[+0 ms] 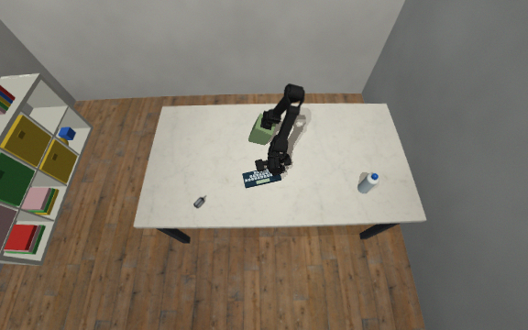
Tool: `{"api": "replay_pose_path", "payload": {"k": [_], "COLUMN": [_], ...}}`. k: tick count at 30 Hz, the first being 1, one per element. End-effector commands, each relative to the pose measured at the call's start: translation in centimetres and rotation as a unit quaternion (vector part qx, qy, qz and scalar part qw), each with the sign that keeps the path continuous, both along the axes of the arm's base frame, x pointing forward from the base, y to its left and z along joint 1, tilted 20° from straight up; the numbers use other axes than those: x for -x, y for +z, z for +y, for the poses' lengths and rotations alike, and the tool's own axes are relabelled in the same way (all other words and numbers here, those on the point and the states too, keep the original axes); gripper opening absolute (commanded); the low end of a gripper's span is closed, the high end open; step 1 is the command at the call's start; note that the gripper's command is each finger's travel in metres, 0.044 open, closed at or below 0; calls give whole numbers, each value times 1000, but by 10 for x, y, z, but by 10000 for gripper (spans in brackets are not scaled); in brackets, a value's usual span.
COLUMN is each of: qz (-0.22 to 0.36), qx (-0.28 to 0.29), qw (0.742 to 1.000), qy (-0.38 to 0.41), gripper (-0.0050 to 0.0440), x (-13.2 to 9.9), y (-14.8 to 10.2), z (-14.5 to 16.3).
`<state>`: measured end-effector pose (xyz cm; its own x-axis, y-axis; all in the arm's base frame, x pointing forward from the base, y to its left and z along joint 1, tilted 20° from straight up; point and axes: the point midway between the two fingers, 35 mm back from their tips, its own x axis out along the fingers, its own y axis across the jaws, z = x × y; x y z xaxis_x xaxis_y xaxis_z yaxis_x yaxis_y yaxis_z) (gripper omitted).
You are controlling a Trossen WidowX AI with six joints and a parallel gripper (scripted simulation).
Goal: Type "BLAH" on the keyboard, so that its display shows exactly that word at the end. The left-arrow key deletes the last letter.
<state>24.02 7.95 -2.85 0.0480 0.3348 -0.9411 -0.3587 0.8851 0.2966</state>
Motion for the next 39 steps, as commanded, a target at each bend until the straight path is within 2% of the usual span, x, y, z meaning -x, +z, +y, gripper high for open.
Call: {"api": "replay_pose_path", "payload": {"k": [1,6,20,27,39], "qz": [-9,-10,-10,-10,-12], "qx": [-2,-2,-1,2,2], "qw": [1000,1000,1000,1000,1000], "qy": [-1,-1,-1,-1,-1], "gripper": [-50,-50,-50,-50,-50], "x": [-13,-27,-28,-49,-48], "y": [-1,-13,-14,-31,-30], "z": [-13,-51,-54,-107,-107]}}
